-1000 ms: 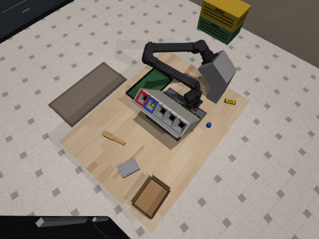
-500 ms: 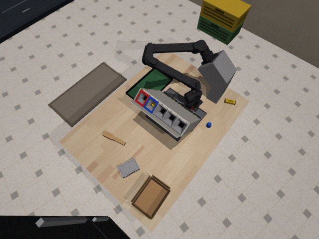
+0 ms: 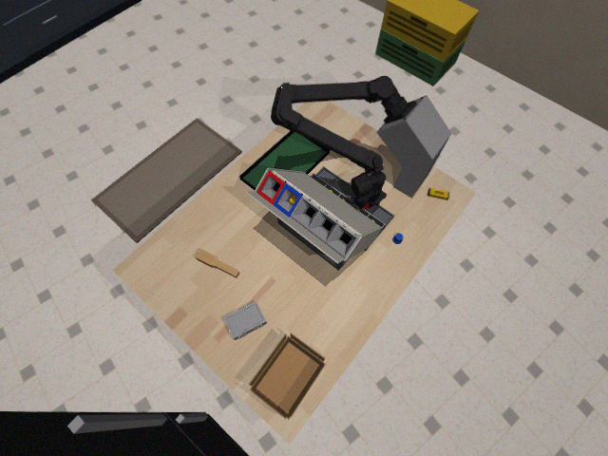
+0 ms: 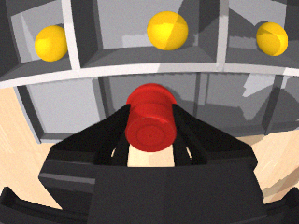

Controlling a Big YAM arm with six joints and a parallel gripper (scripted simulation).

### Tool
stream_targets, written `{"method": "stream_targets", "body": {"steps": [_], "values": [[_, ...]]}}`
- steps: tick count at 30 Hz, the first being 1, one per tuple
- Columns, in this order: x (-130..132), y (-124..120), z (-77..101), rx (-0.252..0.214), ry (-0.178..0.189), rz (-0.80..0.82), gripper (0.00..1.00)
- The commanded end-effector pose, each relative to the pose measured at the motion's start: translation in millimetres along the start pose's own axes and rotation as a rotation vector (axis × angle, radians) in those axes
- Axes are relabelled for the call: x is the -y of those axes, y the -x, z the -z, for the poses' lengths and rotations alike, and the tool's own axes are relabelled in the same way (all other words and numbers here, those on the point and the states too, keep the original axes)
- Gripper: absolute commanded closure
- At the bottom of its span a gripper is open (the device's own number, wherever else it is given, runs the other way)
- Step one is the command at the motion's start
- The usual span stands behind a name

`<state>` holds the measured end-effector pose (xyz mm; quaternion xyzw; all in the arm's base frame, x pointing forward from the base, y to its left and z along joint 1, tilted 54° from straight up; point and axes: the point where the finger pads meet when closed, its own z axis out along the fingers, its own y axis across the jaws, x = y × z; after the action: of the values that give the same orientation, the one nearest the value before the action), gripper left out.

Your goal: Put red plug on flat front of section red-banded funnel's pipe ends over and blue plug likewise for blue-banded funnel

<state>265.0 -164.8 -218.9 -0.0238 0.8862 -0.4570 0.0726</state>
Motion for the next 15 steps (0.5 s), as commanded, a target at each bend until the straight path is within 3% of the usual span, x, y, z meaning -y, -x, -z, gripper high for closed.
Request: {"method": "stream_targets", "body": {"steps": [1, 15], "values": [[0.8, -12.3, 2.4, -0.010, 0.007, 0.016, 1.00], [0.9, -14.9, 3.7, 0.001, 0.003, 0.005, 1.00]]}}
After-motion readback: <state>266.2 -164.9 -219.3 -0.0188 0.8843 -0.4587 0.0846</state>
